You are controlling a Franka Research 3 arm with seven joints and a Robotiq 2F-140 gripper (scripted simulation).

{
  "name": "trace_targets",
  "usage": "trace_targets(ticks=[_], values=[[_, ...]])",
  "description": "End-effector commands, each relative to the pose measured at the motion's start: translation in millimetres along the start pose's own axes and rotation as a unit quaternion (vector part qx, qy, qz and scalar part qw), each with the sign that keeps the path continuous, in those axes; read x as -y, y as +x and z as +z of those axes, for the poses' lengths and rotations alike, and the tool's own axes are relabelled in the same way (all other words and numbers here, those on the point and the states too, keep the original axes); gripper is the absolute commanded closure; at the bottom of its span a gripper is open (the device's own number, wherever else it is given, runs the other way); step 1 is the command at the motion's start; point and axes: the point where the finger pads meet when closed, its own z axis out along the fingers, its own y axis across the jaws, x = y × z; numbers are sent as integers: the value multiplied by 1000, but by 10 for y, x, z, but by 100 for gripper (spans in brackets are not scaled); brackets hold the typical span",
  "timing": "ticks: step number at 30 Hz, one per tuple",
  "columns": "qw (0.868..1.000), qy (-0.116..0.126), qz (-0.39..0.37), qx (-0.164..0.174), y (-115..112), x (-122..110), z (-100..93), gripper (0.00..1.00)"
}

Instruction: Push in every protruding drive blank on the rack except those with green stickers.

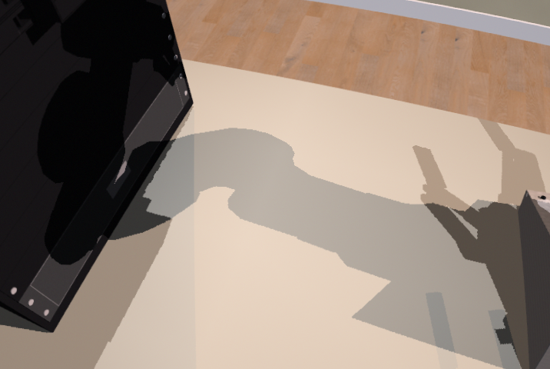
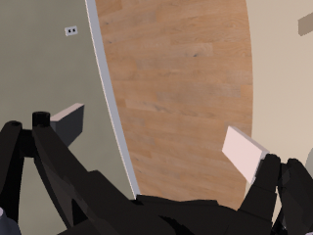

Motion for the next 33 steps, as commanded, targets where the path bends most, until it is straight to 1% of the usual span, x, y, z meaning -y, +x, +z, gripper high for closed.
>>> trace_targets(ticks=[1, 4, 7, 11, 14, 16, 21, 22, 33], values=[[998, 21, -6, 57, -304, 30, -45, 0], [993, 44, -25, 104, -518, 47, -172, 0], [985, 66, -45, 151, -724, 37, -325, 0], [971, 89, -72, 212, -965, -18, -549, 0], [957, 104, -93, 254, -1118, -85, -724, 0], [957, 104, -93, 254, -1118, -85, -724, 0], [927, 125, -133, 327, -1344, -261, -1060, 0], [925, 127, -137, 332, -1359, -278, -1088, 0], [925, 127, -137, 332, -1359, -278, -1088, 0]])
